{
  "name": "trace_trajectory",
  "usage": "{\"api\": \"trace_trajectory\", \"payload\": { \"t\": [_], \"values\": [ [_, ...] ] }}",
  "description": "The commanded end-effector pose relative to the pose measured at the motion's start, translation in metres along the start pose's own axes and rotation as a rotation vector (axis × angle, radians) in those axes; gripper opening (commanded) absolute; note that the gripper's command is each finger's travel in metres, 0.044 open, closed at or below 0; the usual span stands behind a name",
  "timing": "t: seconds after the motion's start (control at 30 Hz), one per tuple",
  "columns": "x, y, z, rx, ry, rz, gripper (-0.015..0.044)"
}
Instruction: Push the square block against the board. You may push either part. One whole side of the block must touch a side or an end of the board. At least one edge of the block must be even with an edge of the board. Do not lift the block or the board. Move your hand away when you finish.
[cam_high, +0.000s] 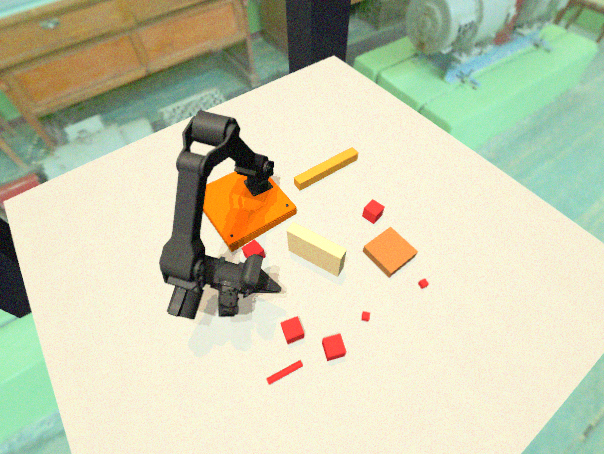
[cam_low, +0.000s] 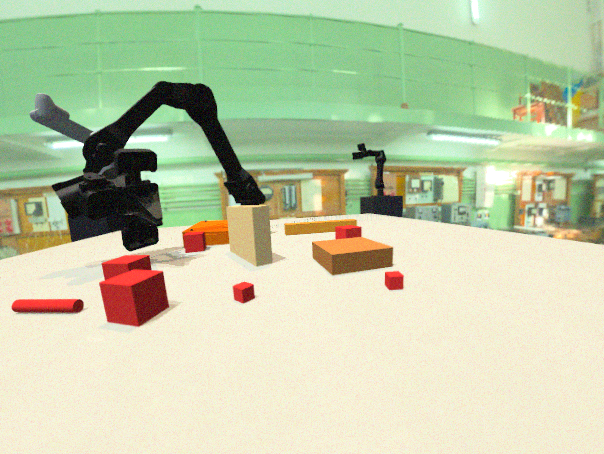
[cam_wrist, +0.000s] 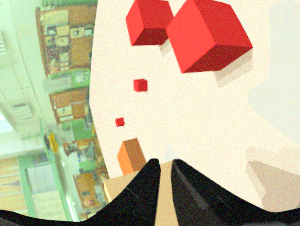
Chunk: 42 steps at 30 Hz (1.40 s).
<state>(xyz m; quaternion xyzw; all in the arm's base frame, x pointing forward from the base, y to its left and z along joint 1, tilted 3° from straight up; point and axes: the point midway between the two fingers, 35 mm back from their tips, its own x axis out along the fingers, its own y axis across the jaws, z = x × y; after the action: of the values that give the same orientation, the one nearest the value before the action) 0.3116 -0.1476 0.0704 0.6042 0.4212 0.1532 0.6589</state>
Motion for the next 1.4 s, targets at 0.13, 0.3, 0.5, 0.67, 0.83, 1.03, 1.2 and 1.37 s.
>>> {"api": "trace_trajectory", "payload": {
  "t": [0.13,0.3,0.5,0.67,0.83,1.03,1.2,1.37],
  "values": [
    [0.023,0.013,-0.021,0.102,0.110,-0.213,0.0000],
    [0.035,0.021,-0.036,0.158,0.146,-0.364,0.0000],
    [0.045,0.031,-0.052,0.214,0.145,-0.551,0.0000],
    [0.050,0.040,-0.065,0.252,0.103,-0.709,0.0000],
    [0.051,0.050,-0.076,0.276,0.025,-0.850,0.0000],
    [0.050,0.065,-0.088,0.290,-0.113,-0.988,0.0000],
    [0.046,0.080,-0.097,0.290,-0.258,-1.067,0.0000],
    [0.045,0.085,-0.099,0.289,-0.303,-1.083,0.0000]
  ]
}}
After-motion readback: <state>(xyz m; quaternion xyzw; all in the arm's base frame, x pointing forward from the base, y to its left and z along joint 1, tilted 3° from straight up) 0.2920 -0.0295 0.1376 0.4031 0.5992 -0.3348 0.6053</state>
